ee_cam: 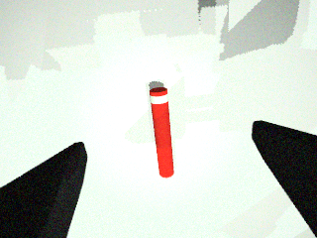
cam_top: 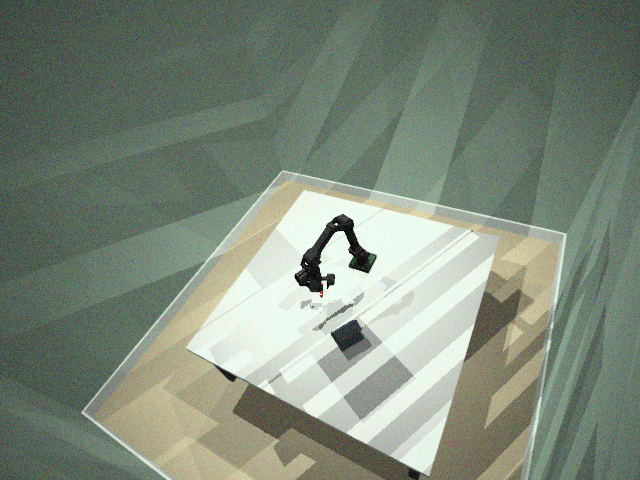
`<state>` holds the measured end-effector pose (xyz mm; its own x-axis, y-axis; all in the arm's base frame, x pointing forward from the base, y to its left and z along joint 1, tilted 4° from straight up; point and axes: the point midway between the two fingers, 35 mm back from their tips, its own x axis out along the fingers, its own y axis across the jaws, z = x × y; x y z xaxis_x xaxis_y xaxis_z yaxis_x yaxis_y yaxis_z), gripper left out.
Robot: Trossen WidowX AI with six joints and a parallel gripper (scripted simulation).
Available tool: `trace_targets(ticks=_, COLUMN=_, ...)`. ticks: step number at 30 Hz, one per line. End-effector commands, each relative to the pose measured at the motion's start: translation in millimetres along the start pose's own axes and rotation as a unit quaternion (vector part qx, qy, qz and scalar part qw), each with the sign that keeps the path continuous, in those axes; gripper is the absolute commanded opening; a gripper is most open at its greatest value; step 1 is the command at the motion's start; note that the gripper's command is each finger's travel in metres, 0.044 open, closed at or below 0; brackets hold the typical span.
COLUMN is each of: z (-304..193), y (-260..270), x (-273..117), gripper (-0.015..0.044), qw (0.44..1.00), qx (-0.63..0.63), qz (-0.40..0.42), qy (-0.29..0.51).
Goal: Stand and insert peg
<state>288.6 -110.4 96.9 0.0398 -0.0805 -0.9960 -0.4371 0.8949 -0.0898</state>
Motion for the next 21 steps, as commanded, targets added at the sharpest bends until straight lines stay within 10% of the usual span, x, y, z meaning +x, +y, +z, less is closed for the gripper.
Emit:
trace_targets(ticks=1, z=-1, y=0, x=8, gripper=0.0440, qw=1.000, qx=0.002, qz=0.001, qy=0.004)
trace_targets(ticks=21, z=-1, y=0, x=40, gripper=0.0440, qw=1.000, qx=0.002, qz=0.001, qy=0.004)
